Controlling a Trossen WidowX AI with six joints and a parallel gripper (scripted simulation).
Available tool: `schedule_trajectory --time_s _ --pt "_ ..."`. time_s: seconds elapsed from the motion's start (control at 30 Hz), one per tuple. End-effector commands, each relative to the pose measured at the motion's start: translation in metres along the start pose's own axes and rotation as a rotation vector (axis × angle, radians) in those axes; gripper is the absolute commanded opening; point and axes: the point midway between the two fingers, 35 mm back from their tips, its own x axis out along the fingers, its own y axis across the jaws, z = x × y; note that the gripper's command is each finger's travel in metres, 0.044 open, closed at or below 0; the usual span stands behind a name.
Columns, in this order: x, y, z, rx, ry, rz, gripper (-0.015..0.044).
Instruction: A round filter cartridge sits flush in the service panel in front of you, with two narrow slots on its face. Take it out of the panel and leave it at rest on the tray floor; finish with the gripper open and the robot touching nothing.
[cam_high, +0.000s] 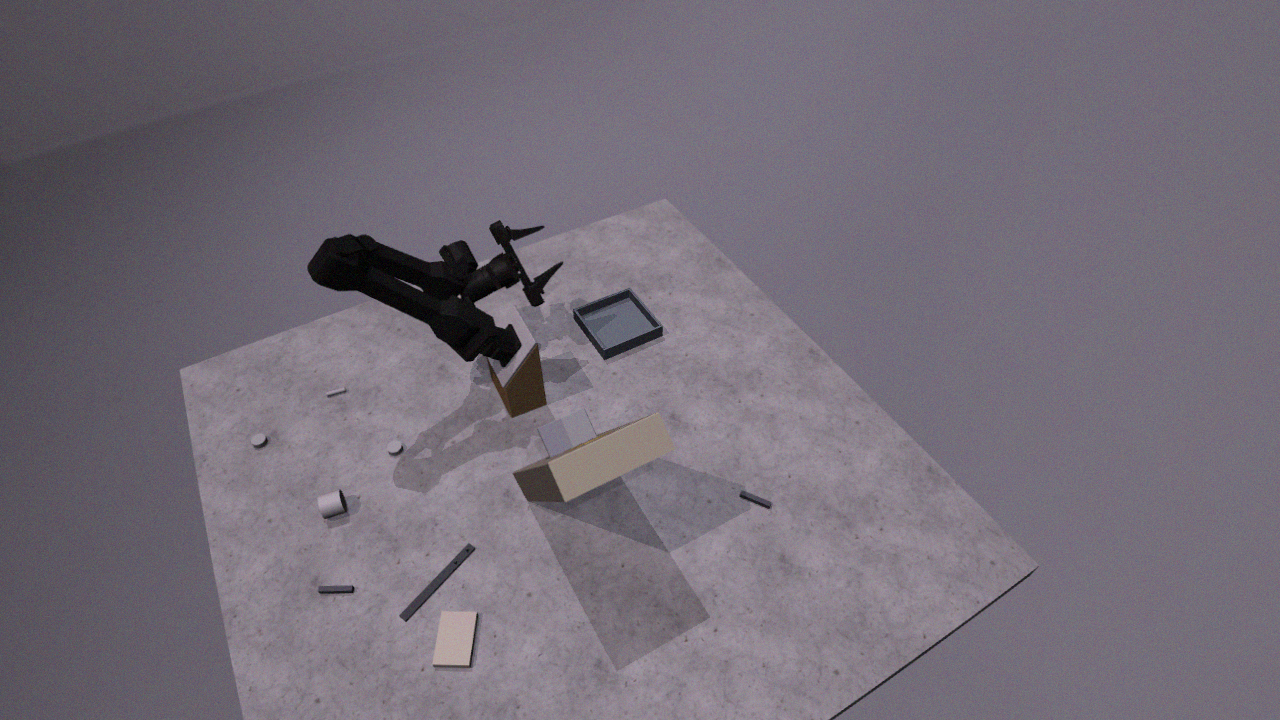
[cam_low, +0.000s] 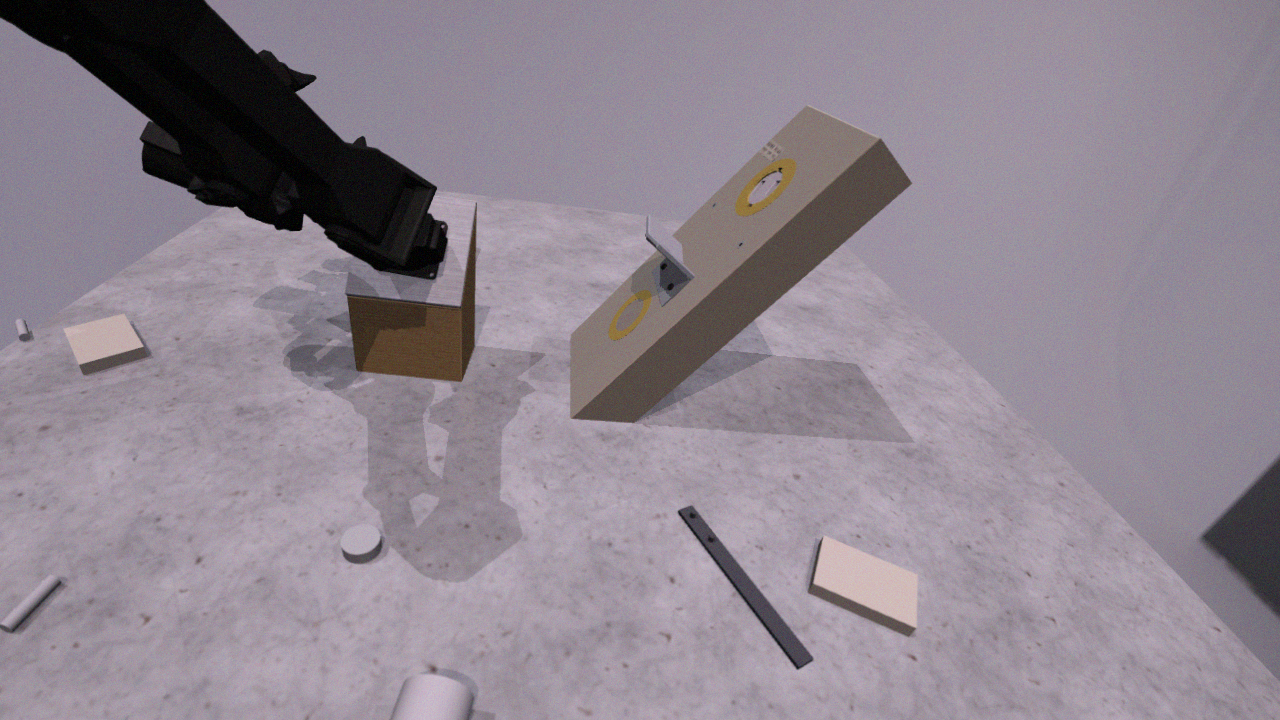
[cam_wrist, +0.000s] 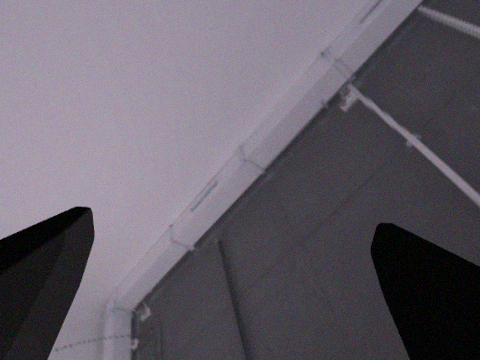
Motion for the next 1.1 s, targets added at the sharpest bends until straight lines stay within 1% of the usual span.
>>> schedule_trajectory --time_s 0.0,0.13,0.33,0.53,0.63,0.73,0.9,1.07 --pt "0.001 0.0 -0.001 0.007 0.005 0.003 0.0374" --pt "0.018 -0.008 -0.025 0.152 0.117 0.064 0.0269" --pt "0.046 -0.013 -0.078 0.417 0.336 0.155 0.0114" --pt "0.065 -0.006 -0.142 0.69 0.585 0.221 0.0114" --pt "0.069 0.002 -0.177 0.819 0.717 0.245 0.0114" --pt "0.07 0.013 -0.205 0.983 0.809 0.244 0.0114" --pt "0.059 0.035 -0.266 1.158 1.048 0.254 0.0114" --pt "0.033 0.067 -0.32 1.329 1.28 0.259 0.0114"
